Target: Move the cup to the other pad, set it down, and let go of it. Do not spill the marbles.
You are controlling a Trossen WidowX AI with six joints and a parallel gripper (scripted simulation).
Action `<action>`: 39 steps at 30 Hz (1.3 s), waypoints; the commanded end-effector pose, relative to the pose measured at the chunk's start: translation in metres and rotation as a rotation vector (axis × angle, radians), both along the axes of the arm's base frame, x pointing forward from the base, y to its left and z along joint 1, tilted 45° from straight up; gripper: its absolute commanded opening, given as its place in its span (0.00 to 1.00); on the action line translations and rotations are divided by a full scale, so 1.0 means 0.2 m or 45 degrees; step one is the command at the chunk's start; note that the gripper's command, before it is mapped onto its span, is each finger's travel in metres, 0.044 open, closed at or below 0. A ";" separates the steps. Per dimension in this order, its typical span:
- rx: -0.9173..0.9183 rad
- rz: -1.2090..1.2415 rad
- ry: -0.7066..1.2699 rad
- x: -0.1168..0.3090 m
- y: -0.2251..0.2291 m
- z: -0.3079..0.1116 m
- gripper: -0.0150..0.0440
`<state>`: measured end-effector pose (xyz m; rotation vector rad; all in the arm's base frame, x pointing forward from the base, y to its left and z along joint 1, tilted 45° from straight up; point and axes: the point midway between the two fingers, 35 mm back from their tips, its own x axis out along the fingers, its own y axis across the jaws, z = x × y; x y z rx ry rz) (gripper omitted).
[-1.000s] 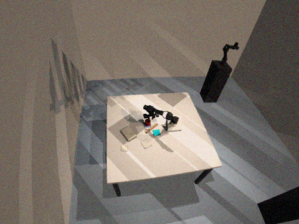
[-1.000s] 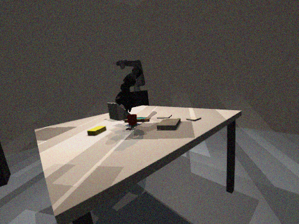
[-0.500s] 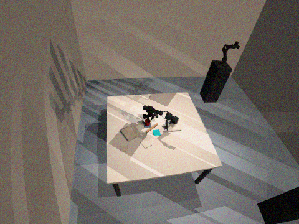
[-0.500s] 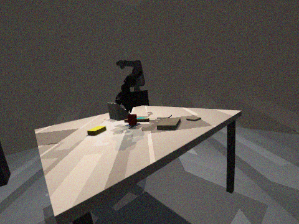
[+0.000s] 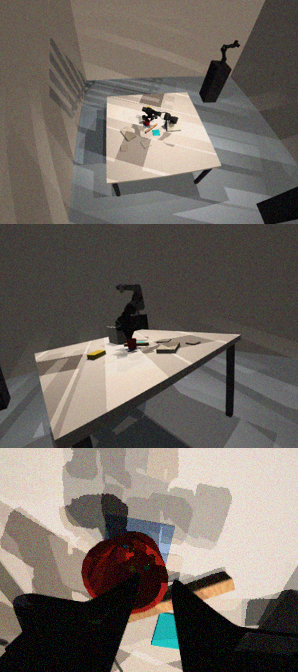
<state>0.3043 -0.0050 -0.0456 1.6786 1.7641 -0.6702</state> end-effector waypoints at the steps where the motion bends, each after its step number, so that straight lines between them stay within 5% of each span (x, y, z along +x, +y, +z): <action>1: 0.008 -0.007 0.015 -0.02 0.03 -0.03 0.50; 24: 0.012 -0.006 0.015 -0.03 0.12 -0.12 0.50; 28: 0.006 0.000 0.004 -0.02 0.11 -0.11 0.33; 39: 0.006 0.000 0.004 -0.02 0.11 -0.11 0.25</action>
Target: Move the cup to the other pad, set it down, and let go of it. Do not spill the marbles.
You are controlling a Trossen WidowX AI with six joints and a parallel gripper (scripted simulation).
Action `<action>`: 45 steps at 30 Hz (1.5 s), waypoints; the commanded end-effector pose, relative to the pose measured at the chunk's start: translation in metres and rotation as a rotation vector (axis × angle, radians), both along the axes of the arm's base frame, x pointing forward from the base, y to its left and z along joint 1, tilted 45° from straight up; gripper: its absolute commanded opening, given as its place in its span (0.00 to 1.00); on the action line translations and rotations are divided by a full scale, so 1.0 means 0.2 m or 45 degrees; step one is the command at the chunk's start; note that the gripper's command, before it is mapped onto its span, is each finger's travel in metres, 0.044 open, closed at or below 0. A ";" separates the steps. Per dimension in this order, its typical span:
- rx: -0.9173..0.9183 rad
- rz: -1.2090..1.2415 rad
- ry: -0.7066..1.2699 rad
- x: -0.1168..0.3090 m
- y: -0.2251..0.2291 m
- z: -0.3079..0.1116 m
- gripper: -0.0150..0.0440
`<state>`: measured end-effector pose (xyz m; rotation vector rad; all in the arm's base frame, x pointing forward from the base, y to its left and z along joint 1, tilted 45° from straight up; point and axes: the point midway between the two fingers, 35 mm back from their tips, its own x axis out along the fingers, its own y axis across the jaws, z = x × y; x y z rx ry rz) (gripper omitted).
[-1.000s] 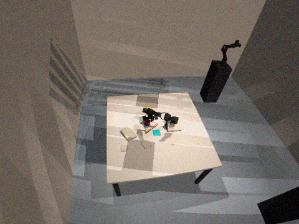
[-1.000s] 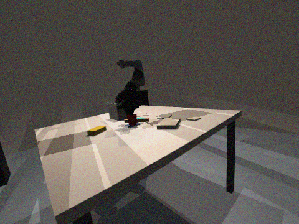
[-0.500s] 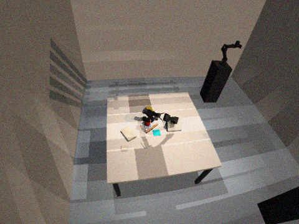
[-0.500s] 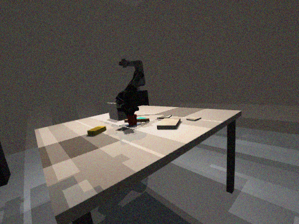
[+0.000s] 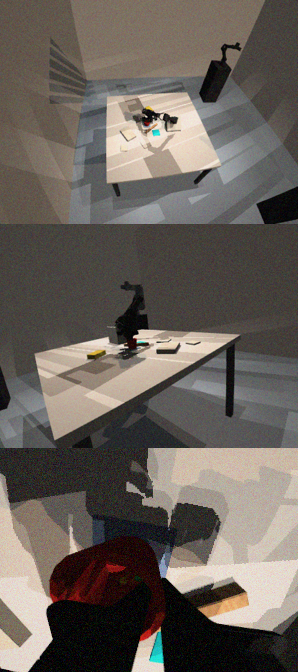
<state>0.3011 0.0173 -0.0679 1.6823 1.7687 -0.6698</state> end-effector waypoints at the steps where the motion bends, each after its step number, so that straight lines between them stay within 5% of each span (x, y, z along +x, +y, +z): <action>1: 0.000 0.001 0.000 0.00 -0.01 0.01 0.25; 14: 0.002 -0.005 0.011 -0.03 -0.16 0.17 0.25; 45: 0.007 -0.009 0.019 -0.06 -0.14 0.19 0.25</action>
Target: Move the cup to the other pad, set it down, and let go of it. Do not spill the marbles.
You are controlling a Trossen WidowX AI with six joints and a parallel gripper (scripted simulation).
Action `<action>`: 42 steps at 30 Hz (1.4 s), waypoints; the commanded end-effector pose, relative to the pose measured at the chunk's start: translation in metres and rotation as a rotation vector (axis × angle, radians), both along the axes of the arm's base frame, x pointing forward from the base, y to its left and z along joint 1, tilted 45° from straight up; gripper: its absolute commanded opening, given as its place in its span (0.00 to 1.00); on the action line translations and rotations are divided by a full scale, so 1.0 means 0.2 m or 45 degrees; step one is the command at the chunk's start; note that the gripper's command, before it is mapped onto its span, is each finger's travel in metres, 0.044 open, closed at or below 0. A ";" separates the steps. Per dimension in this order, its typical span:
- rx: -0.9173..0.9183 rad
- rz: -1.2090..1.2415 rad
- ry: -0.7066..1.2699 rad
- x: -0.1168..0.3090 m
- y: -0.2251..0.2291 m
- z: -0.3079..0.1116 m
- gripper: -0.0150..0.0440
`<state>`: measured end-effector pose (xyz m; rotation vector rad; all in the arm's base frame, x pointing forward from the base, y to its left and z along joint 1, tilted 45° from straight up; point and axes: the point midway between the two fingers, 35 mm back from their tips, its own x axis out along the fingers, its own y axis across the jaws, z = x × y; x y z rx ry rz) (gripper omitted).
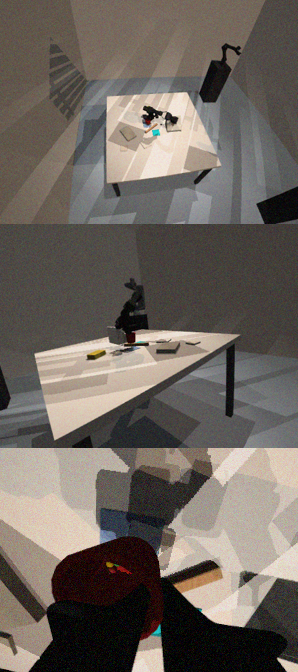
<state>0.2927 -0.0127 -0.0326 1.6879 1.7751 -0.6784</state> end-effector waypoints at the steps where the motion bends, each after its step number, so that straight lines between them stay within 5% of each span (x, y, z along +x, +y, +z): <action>1: 0.002 -0.004 0.006 -0.02 0.02 0.02 0.25; 42: 0.002 0.000 0.004 -0.23 0.22 0.25 0.25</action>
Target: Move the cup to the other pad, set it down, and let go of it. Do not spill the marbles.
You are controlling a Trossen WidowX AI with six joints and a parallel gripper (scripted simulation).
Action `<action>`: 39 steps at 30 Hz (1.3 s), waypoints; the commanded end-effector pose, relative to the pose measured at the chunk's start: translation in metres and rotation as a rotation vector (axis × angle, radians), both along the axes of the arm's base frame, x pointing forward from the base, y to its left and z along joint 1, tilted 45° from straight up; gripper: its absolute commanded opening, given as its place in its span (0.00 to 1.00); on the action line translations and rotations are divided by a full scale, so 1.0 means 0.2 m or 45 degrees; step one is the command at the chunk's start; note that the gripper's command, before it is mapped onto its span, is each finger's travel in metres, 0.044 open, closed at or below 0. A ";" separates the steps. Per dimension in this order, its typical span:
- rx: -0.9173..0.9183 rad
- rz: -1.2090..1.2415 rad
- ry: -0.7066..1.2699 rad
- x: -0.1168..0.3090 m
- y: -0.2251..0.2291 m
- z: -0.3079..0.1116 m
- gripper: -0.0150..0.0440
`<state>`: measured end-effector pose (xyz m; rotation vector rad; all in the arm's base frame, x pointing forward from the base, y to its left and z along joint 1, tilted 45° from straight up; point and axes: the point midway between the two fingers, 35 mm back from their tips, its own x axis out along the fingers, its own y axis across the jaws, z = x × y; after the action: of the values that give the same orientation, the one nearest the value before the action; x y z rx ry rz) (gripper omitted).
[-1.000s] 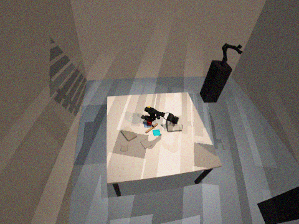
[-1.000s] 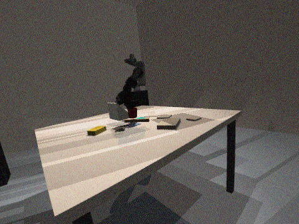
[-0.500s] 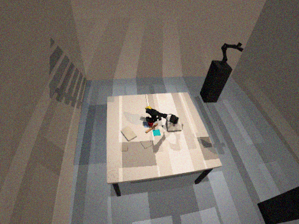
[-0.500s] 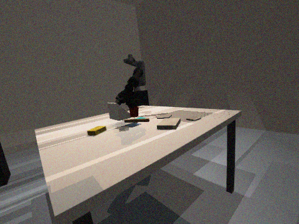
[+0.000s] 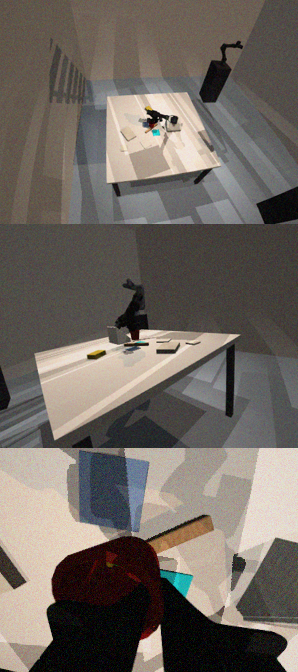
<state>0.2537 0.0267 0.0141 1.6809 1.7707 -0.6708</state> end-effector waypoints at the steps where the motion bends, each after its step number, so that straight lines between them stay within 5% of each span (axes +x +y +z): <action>1: 0.007 -0.007 0.015 -0.04 0.03 0.02 0.25; 39: 0.010 -0.007 0.018 -0.23 0.20 0.20 0.25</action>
<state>0.2149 0.0622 0.0522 1.6830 1.7733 -0.6705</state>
